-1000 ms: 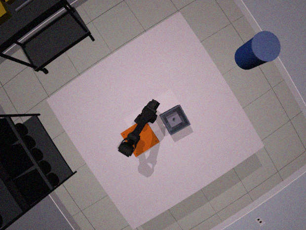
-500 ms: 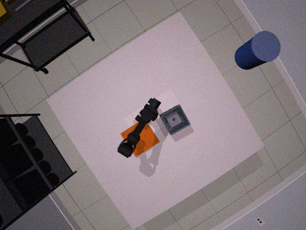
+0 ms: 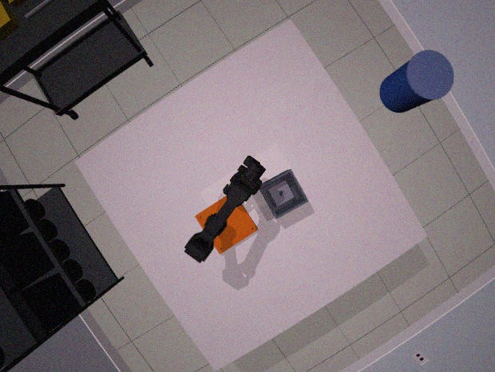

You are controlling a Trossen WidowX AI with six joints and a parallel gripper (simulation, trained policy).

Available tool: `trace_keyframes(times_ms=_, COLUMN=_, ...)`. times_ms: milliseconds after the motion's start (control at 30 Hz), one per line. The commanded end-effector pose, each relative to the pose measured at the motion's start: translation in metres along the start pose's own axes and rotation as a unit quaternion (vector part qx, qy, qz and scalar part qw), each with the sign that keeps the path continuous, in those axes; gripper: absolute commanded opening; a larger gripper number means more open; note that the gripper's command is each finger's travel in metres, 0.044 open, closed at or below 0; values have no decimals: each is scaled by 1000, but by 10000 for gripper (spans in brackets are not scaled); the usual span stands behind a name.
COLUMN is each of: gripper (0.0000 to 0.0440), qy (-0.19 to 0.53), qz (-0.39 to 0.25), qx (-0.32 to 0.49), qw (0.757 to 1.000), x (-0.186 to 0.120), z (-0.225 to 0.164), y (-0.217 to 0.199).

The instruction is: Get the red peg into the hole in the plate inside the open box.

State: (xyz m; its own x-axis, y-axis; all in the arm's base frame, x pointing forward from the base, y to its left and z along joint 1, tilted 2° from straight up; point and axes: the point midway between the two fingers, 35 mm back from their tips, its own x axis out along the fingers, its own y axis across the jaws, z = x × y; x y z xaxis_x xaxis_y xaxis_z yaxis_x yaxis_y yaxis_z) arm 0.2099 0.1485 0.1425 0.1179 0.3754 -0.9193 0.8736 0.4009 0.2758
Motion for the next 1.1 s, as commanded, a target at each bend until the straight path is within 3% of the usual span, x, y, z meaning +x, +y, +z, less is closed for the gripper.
trace_keyframes(times_ms=0, gripper=0, qy=-13, qz=26, qx=-9, qw=1000, x=-20, z=4, y=8)
trace_keyframes(times_ms=500, gripper=0, qy=-109, qz=83, qx=2, qw=991, x=-95, z=52, y=28)
trace_keyframes(times_ms=1067, gripper=0, qy=-149, qz=27, qx=62, qw=987, x=-103, z=118, y=17)
